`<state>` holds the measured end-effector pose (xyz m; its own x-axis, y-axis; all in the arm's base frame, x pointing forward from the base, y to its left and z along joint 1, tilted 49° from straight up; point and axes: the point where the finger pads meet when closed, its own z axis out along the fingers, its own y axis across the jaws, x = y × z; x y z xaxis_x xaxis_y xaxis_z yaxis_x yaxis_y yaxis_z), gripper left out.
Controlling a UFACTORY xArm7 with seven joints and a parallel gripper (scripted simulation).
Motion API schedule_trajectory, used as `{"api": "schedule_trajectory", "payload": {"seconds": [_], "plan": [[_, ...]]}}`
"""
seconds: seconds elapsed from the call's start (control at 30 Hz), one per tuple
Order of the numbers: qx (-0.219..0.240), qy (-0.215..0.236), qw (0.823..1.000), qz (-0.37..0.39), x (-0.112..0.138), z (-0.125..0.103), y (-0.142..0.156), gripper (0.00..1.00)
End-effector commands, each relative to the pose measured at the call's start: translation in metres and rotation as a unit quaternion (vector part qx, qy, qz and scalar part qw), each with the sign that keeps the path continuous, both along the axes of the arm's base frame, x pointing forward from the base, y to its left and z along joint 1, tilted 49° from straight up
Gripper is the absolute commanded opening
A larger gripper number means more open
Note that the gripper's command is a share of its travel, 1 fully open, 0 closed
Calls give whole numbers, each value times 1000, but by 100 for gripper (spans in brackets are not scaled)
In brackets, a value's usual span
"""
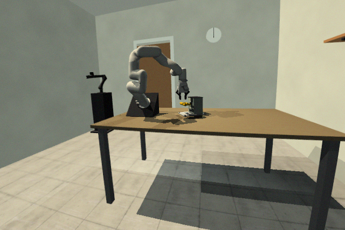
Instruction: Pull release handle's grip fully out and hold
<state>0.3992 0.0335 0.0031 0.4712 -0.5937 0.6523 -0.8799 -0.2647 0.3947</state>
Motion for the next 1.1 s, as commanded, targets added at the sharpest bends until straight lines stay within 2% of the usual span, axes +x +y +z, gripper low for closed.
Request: {"api": "schedule_trajectory", "payload": {"seconds": [0.0,0.4,1.07], "plan": [[1,-1,1000,2,1,-4,-2,54],[1,-1,1000,2,0,-14,-13,54],[1,-1,1000,2,0,-16,-16,54]]}}
